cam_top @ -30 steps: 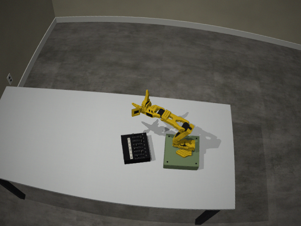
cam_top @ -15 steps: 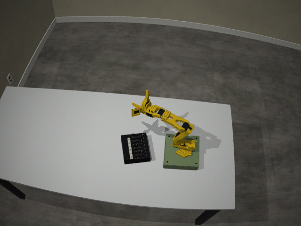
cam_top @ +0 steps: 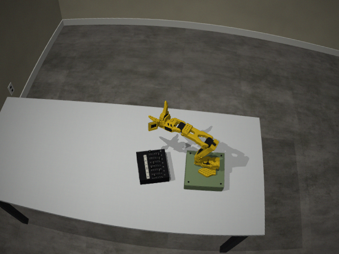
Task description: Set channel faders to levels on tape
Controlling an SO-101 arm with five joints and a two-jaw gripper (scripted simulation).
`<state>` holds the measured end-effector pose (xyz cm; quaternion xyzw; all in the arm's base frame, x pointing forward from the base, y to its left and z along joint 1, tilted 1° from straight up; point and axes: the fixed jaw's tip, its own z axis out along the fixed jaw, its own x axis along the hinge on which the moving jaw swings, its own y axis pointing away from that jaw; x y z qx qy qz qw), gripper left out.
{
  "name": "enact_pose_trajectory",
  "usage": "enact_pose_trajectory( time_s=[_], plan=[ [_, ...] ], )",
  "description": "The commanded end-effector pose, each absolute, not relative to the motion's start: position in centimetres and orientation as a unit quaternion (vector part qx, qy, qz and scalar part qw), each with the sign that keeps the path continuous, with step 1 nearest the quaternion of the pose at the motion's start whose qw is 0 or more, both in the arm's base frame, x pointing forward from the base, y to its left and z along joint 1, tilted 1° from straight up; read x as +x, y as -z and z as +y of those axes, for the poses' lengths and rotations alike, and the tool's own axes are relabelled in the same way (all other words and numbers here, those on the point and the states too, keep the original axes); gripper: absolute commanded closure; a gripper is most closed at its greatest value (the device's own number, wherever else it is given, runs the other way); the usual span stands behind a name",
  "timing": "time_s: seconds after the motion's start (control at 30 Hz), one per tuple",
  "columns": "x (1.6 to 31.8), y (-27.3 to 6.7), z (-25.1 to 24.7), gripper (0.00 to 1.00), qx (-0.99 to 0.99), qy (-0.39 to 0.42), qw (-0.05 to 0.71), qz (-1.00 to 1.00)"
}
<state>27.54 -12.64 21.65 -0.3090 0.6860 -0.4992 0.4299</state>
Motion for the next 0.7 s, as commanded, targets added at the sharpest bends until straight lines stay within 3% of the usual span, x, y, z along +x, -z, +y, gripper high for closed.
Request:
enact_pose_trajectory(
  time_s=[0.0,0.6,0.63,0.67],
  plan=[
    [27.49,-21.77,-12.62,0.00,-0.308,0.500,0.431,0.685],
    [27.49,-21.77,-12.62,0.00,-0.308,0.500,0.431,0.685],
    [27.49,-21.77,-12.62,1.00,-0.308,0.500,0.431,0.685],
    [27.49,-21.77,-12.62,1.00,-0.308,0.500,0.431,0.685]
  ],
)
